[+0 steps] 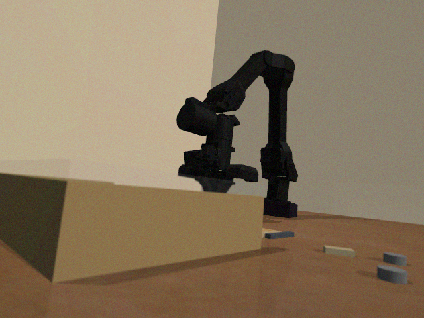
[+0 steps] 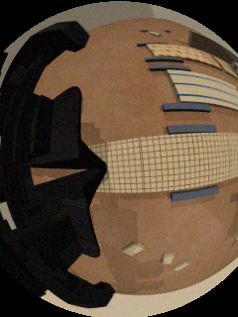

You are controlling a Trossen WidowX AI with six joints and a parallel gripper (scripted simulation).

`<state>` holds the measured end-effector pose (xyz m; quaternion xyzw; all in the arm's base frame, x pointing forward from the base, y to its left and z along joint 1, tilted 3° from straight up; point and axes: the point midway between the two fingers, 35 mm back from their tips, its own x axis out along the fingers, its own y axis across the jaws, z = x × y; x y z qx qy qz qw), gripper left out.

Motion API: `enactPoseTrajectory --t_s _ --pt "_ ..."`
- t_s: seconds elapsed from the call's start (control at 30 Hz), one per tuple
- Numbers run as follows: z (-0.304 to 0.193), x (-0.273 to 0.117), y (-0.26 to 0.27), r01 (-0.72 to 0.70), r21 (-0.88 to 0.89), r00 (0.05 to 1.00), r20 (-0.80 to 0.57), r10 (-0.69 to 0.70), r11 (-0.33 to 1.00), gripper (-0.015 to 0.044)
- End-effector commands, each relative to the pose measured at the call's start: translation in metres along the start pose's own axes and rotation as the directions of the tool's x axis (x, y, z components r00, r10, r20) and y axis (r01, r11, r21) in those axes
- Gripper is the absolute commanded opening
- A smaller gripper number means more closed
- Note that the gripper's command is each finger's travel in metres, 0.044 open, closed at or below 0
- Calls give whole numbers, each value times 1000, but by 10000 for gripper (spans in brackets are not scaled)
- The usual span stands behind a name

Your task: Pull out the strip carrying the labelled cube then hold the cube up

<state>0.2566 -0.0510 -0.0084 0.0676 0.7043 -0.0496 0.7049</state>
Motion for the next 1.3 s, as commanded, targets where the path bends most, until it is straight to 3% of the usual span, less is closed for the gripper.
enactPoseTrajectory --t_s 0.0,1.27 --pt "-13 4 -1 4 -5 1000 -26 -5 1000 0" --pt "-64 4 0 4 -5 1000 -31 -5 1000 0"
